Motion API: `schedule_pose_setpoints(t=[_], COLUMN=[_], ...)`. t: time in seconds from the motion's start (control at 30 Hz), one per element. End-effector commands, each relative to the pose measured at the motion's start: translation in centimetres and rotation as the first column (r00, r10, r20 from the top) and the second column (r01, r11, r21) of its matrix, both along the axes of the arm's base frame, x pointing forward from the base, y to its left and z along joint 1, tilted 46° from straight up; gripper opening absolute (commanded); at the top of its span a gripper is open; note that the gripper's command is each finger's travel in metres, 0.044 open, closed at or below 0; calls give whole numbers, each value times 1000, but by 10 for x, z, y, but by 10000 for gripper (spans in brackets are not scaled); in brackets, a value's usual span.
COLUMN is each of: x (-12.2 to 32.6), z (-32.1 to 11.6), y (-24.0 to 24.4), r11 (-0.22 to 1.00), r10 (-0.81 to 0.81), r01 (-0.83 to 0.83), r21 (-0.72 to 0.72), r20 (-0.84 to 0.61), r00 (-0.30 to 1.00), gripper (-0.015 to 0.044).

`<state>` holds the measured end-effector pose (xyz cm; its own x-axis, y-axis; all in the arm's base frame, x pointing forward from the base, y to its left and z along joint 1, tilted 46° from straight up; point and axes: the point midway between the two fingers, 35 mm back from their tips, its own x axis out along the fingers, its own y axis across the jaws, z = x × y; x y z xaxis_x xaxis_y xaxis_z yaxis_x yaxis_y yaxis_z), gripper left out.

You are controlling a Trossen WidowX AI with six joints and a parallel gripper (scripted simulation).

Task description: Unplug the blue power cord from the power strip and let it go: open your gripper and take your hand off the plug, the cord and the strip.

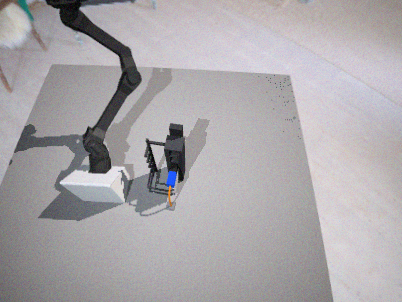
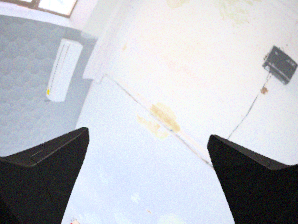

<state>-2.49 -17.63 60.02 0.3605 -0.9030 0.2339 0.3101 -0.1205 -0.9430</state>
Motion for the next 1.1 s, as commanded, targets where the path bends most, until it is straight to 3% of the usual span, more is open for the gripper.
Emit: schedule_pose_setpoints(t=[0.0, 0.1, 0.27, 0.4, 0.63, 0.73, 1.07], x=[-1, -14, -39, -39, -36, -31, 36], z=[0, -2, -23, -36, -84, -101, -211], y=[-1, -14, -59, -86, -150, -170, -244], r11=[1000, 999, 978, 962, 867, 860, 560], r10=[2, 34, 134, 174, 125, 97, -260], r01=[-2, -33, -187, -253, -438, -443, -701], r21=[-2, -12, 98, 105, 239, 253, 442], r20=[4, 85, 393, 478, 745, 771, 897], r00=[1000, 996, 910, 861, 655, 629, 358], gripper=[374, 295, 164, 160, 160, 160, 160])
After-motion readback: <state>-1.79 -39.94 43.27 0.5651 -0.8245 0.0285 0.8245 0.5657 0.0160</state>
